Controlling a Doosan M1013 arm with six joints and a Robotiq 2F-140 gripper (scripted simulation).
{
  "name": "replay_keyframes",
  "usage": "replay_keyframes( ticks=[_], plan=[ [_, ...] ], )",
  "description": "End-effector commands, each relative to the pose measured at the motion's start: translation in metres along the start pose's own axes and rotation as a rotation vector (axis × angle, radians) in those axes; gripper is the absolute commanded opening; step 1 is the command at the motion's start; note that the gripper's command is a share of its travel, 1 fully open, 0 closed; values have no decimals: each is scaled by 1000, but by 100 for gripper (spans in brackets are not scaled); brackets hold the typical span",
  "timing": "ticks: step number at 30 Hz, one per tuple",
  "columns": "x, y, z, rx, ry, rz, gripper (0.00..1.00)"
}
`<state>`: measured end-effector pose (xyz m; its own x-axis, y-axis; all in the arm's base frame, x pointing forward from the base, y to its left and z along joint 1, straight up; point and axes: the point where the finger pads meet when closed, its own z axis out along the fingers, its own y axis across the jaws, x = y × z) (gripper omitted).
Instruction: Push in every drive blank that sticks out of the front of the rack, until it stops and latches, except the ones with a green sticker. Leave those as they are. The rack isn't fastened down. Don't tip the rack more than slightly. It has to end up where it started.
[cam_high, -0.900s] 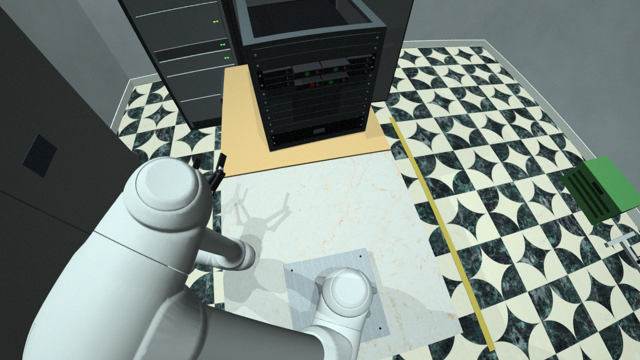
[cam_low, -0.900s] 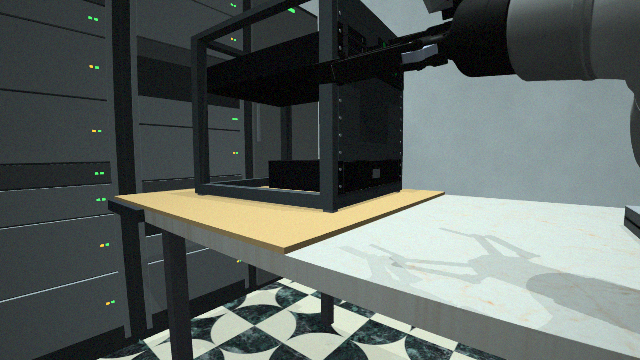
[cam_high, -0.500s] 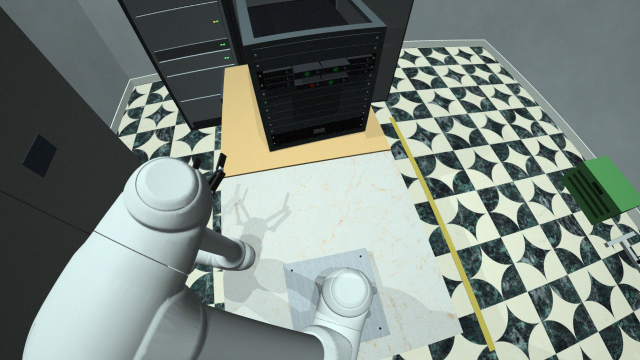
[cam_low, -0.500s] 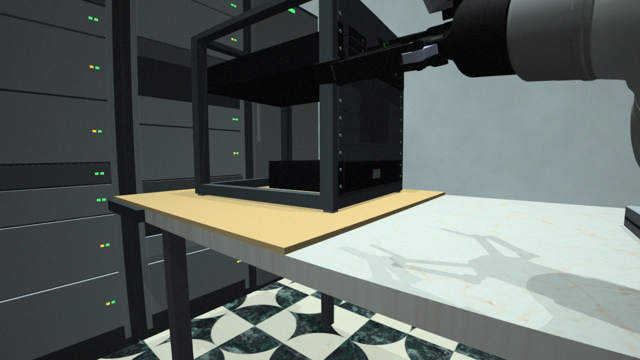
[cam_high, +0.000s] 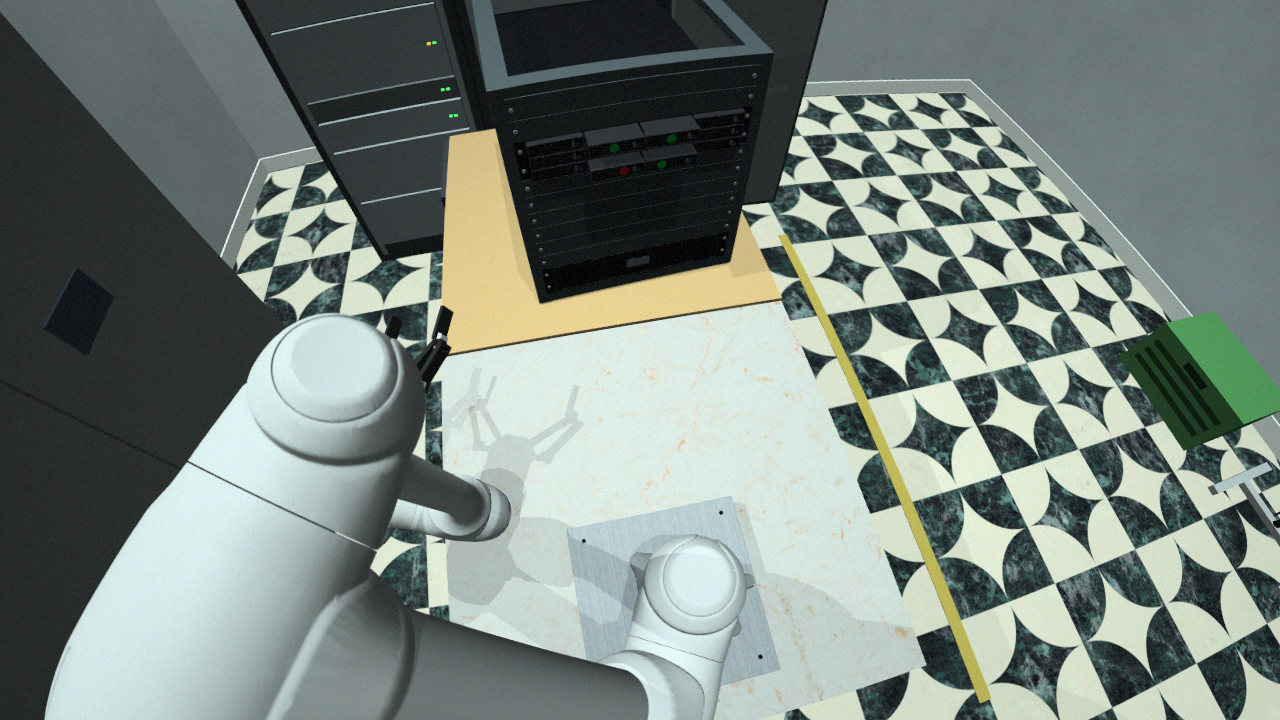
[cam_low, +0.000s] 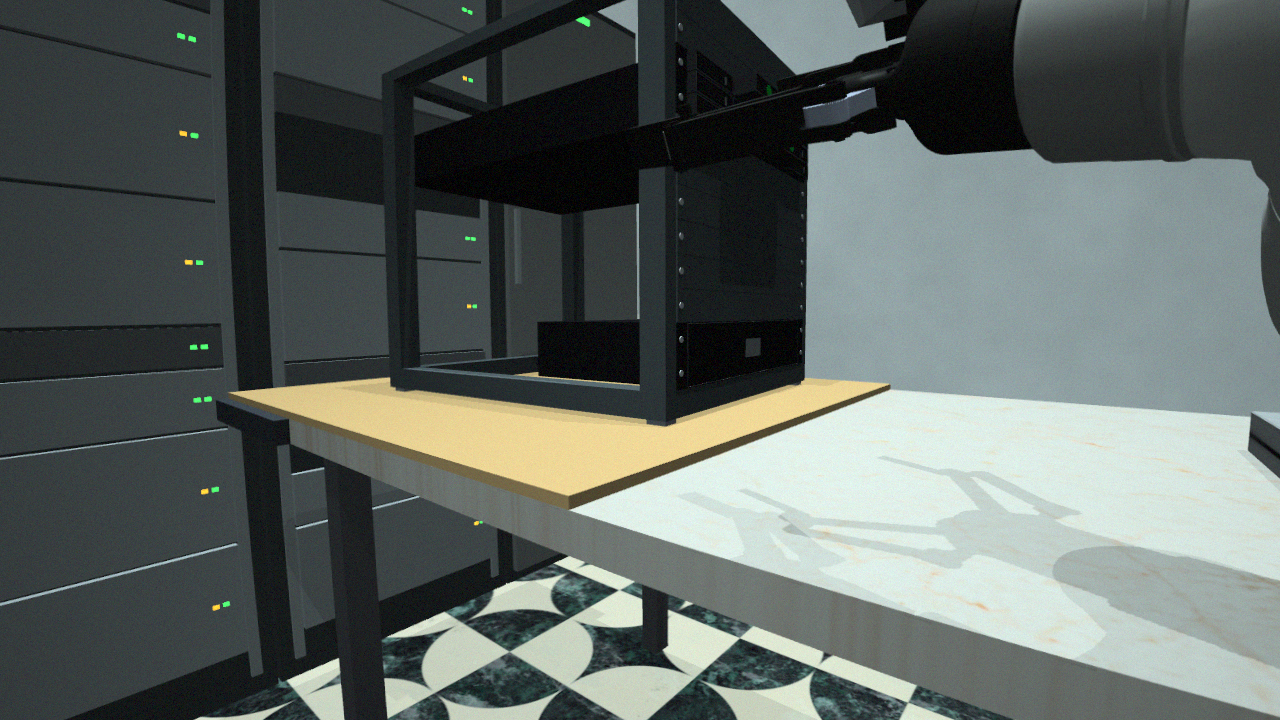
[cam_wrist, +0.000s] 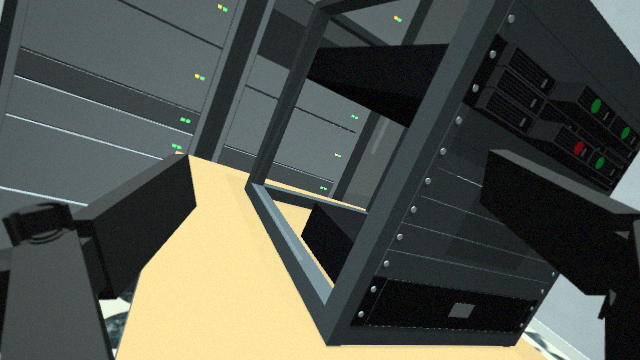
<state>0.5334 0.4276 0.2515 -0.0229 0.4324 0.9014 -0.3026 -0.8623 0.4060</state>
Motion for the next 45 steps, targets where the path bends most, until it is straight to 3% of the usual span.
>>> replay_keyframes(
  ticks=[1, 30, 39, 41, 45],
  plan=[
    [1, 0, 0, 0, 0, 1, 100],
    [0, 5, 2, 3, 3, -9, 100],
    [-7, 56, 18, 40, 30, -125, 100],
    [-7, 56, 18, 40, 30, -125, 100],
    [-13, 101, 32, 71, 53, -224, 100]
  ],
)
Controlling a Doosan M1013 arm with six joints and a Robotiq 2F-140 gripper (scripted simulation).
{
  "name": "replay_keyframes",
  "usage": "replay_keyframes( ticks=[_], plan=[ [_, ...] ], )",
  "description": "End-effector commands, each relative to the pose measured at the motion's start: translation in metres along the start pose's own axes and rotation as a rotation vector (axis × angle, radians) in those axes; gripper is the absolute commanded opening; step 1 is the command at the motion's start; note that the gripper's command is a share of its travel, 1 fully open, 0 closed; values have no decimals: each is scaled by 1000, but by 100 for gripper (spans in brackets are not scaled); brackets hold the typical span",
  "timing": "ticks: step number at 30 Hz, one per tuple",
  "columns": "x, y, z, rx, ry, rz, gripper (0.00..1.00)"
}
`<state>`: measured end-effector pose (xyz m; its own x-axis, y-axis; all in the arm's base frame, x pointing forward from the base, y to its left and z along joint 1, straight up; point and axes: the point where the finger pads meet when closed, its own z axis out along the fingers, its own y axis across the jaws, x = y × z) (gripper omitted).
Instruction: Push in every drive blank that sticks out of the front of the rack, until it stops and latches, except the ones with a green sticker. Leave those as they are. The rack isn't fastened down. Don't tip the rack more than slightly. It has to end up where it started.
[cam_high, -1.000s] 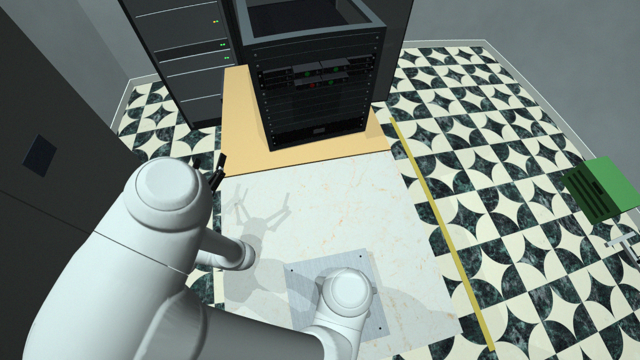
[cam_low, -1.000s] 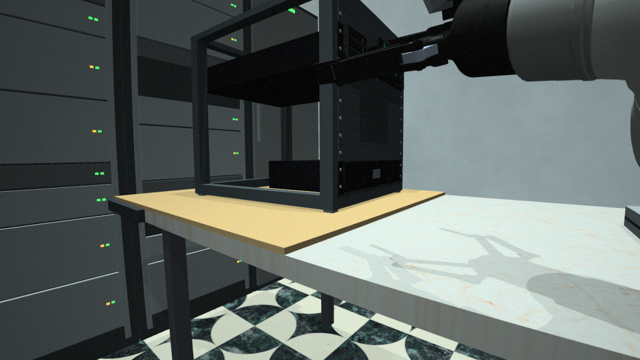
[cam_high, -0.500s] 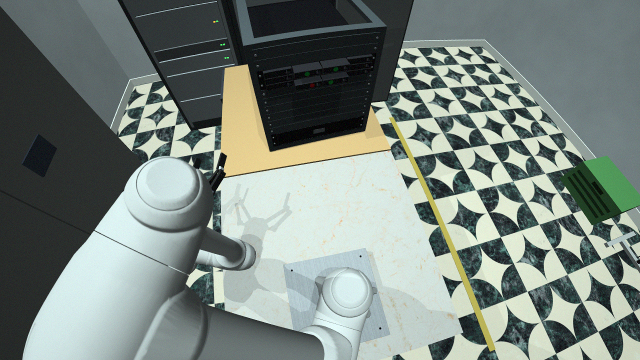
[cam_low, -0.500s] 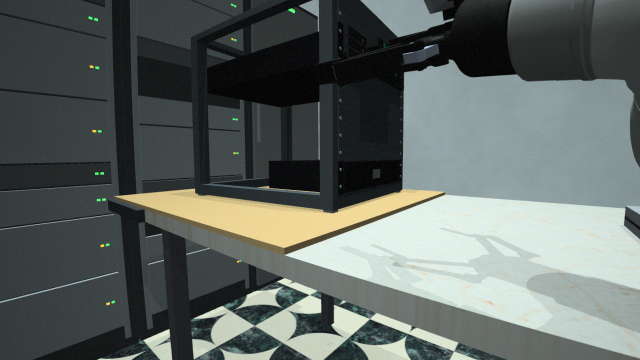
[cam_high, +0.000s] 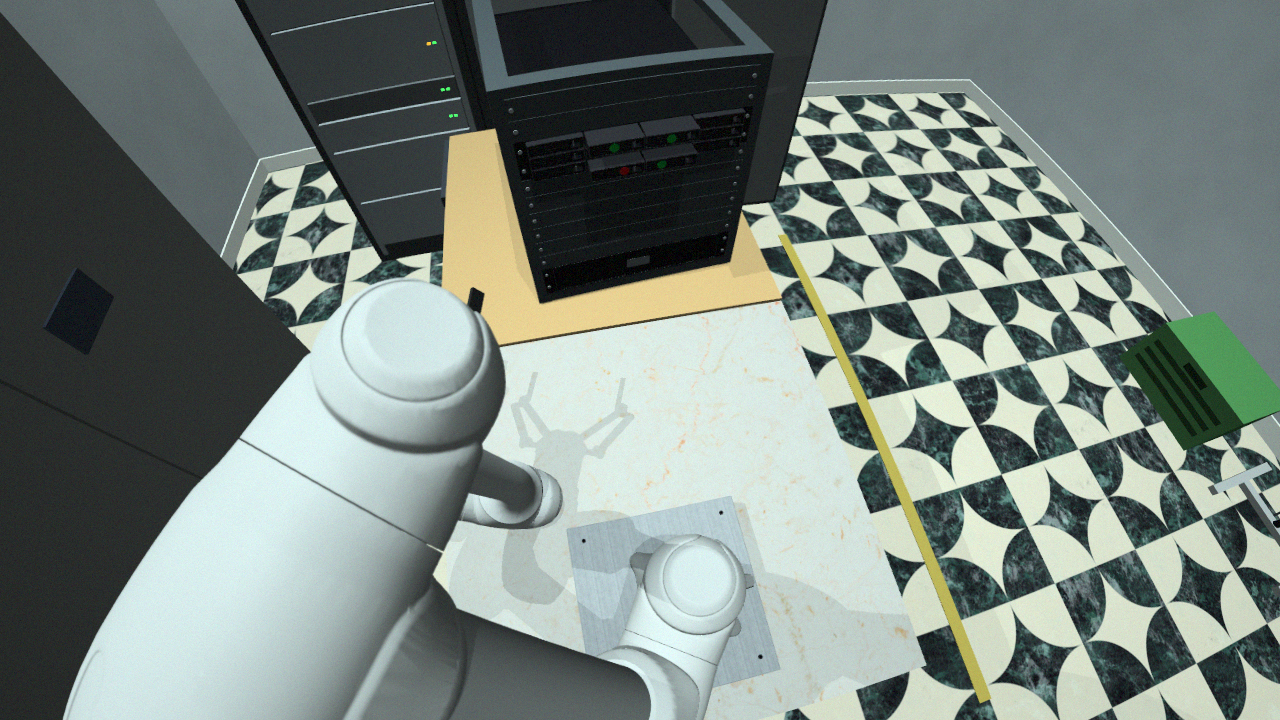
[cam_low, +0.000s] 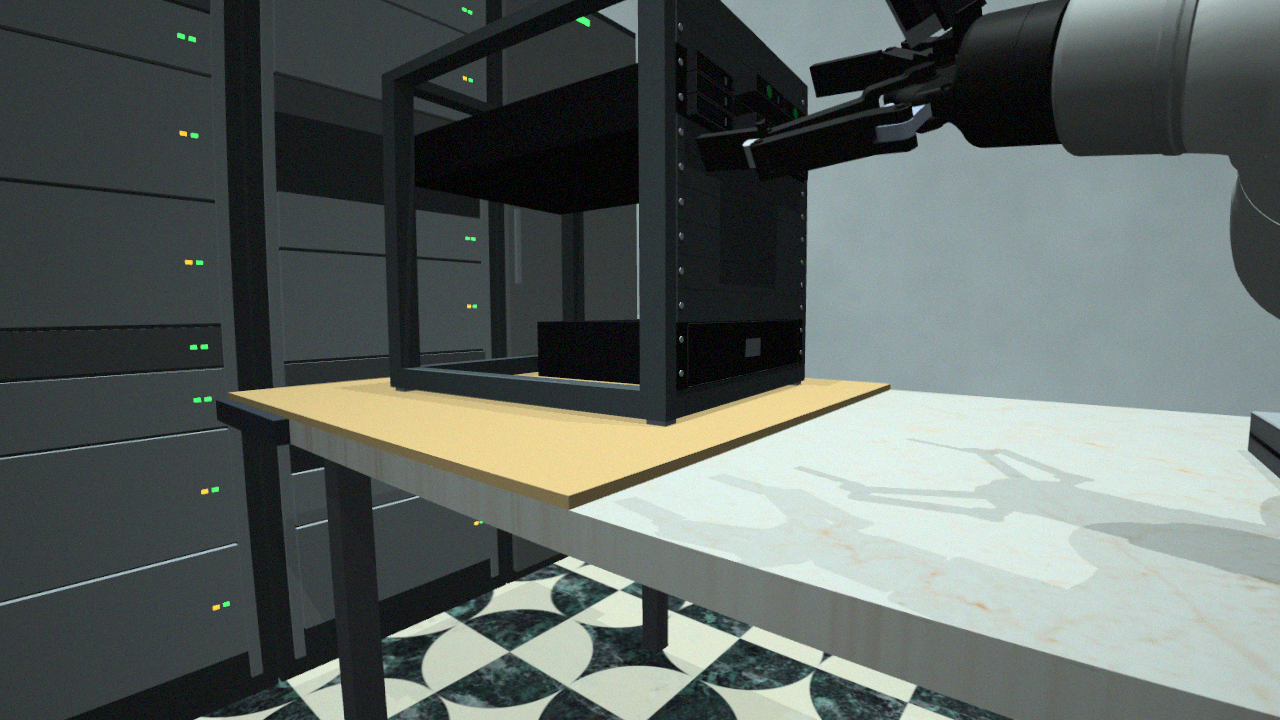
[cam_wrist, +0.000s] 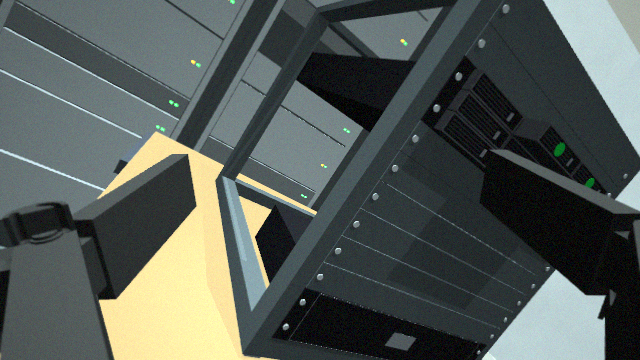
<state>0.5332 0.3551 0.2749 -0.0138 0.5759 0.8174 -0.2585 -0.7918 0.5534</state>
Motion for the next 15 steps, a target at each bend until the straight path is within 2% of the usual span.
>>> replay_keyframes(
  ticks=[1, 11, 13, 15],
  plan=[
    [-11, 39, 11, 30, 21, -87, 100],
    [-42, 135, 36, 100, 73, -306, 100],
    [-42, 135, 36, 100, 73, -306, 100],
    [-50, 158, 42, 117, 85, -359, 100]
  ],
)
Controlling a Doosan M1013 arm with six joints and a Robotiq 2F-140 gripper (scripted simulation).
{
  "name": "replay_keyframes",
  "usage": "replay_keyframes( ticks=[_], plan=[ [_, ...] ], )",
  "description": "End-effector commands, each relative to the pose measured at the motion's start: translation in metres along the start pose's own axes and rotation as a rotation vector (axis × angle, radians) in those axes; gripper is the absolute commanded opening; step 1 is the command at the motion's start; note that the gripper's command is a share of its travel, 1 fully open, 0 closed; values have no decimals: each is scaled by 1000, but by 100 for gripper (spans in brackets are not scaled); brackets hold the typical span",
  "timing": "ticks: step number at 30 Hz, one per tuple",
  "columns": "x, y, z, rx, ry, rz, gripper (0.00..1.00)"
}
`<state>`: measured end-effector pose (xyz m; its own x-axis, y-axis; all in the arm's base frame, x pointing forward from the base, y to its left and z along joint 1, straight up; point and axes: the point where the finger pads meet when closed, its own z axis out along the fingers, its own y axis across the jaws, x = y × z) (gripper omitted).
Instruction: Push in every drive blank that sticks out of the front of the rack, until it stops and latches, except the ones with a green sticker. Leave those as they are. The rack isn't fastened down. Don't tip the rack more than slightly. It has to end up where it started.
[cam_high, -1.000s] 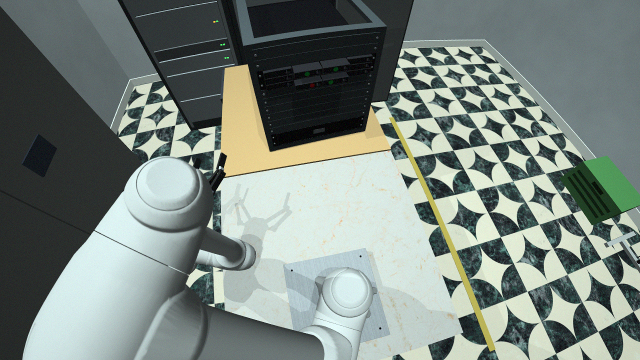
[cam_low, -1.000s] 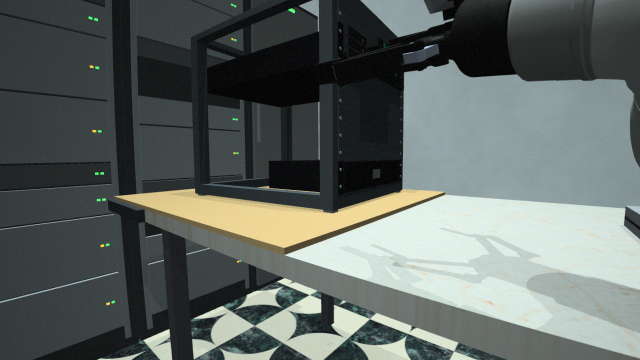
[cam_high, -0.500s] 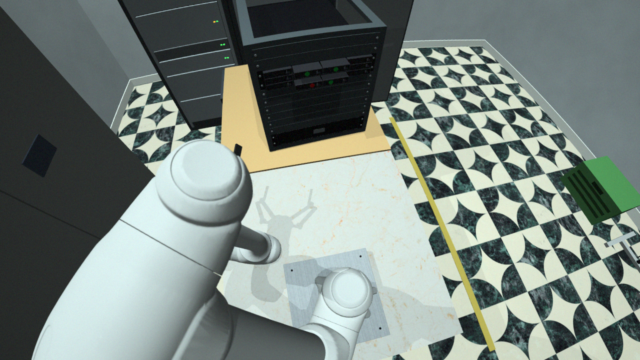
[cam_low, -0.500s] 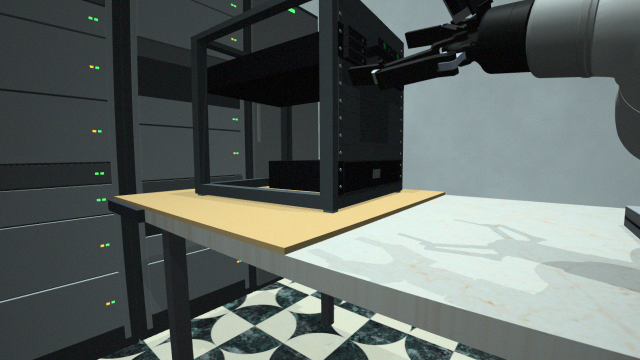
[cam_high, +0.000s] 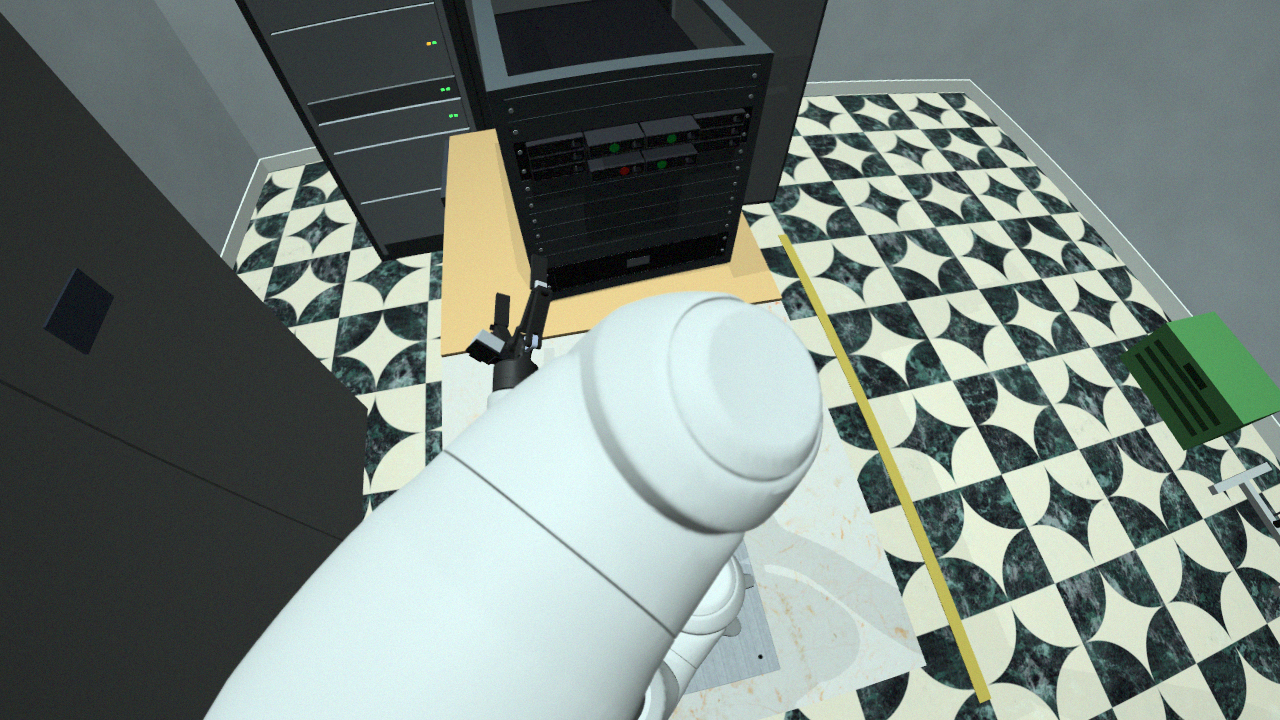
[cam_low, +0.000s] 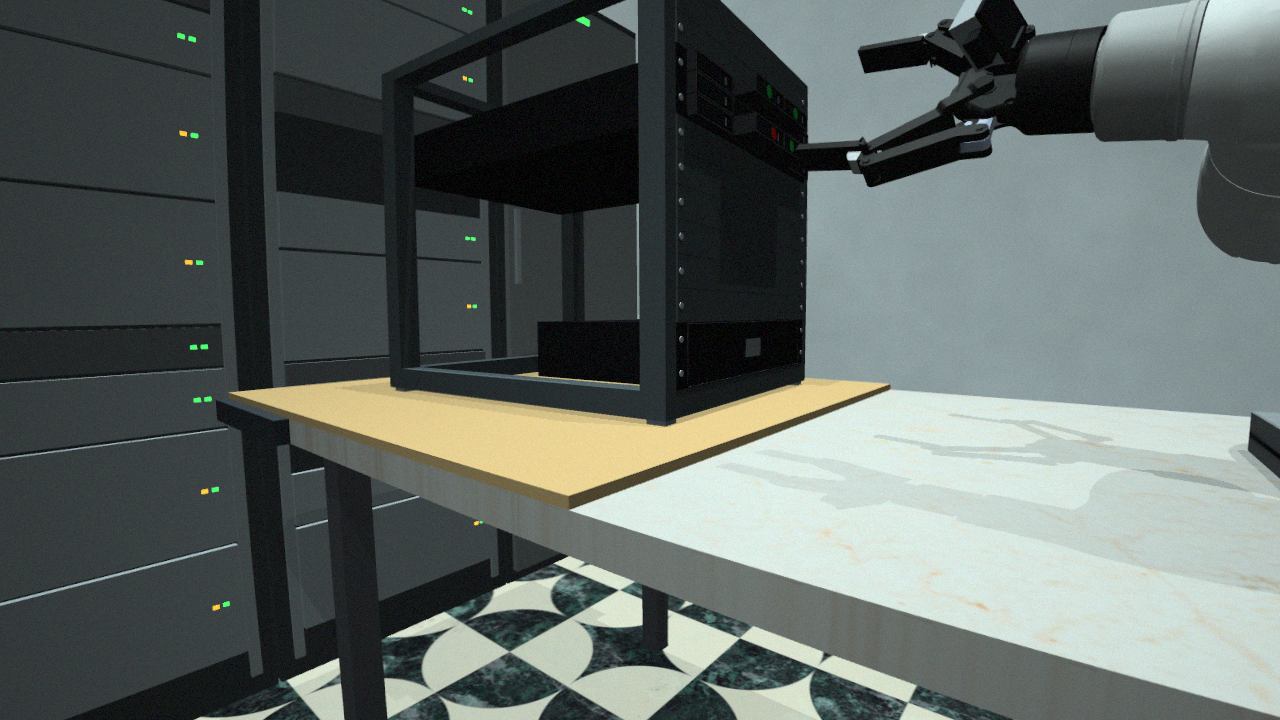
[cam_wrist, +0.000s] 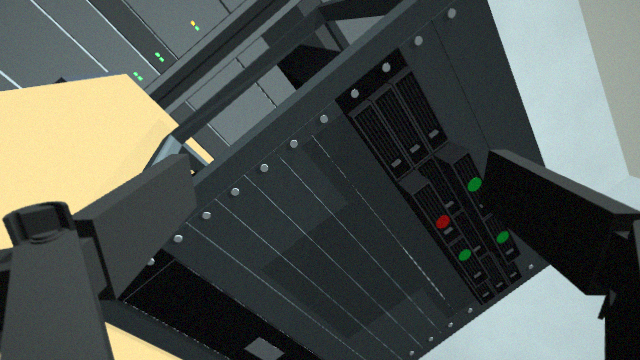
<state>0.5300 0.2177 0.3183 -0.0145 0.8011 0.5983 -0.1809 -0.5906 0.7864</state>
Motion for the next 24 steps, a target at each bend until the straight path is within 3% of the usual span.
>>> replay_keyframes(
  ticks=[1, 13, 24],
  plan=[
    [-20, 31, 9, 40, 24, -74, 100],
    [-80, 116, 23, 111, 82, -300, 100],
    [-116, 164, 31, 151, 110, -432, 100]
  ],
)
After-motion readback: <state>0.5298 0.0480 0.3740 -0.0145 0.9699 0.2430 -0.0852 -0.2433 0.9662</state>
